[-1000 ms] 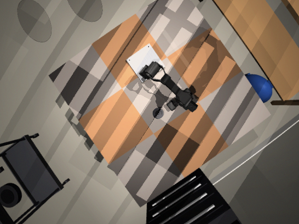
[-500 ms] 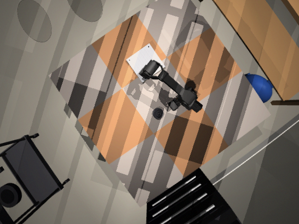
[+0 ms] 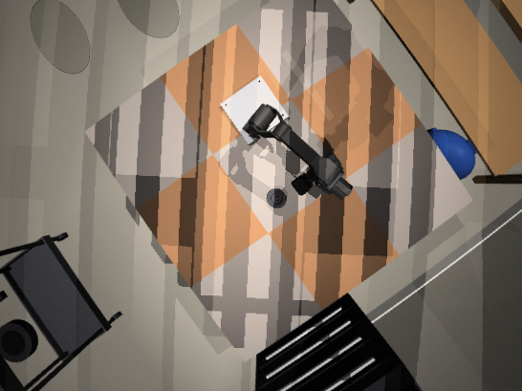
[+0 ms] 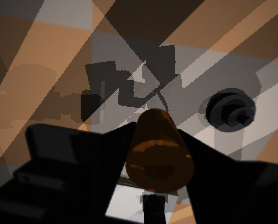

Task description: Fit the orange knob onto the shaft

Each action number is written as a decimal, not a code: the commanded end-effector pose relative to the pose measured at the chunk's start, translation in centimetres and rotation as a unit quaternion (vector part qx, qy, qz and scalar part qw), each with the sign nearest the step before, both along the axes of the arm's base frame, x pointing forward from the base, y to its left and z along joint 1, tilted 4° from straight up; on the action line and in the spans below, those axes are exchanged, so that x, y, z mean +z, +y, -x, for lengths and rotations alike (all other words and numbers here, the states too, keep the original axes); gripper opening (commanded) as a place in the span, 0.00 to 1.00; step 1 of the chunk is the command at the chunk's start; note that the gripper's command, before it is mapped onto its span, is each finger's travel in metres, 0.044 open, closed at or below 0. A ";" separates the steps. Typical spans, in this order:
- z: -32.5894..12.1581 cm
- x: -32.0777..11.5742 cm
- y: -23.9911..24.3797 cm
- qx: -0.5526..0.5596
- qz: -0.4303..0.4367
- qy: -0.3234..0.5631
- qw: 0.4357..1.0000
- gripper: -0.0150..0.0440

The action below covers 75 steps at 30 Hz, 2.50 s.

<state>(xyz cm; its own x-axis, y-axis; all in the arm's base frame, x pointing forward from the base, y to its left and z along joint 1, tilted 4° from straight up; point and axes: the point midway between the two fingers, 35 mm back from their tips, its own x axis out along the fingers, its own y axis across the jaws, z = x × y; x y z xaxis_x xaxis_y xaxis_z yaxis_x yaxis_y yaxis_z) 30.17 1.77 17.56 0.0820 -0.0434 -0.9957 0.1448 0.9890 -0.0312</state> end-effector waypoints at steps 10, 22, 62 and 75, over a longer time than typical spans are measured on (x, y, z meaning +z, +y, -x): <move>-0.4 -0.9 -4.0 0.001 -0.001 -0.001 1.000 0.25; -0.2 -1.9 -7.7 0.001 0.001 -0.001 1.000 0.25; 2.0 -5.8 -16.8 -0.001 0.005 0.000 1.000 0.25; 1.9 -6.6 -16.8 -0.003 0.005 0.000 1.000 0.25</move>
<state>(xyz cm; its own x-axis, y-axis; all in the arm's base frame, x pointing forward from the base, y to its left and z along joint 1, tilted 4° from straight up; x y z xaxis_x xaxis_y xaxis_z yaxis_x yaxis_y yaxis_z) 28.13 -15.12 10.93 0.0784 -0.0600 -0.9951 0.1512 0.9874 -0.0477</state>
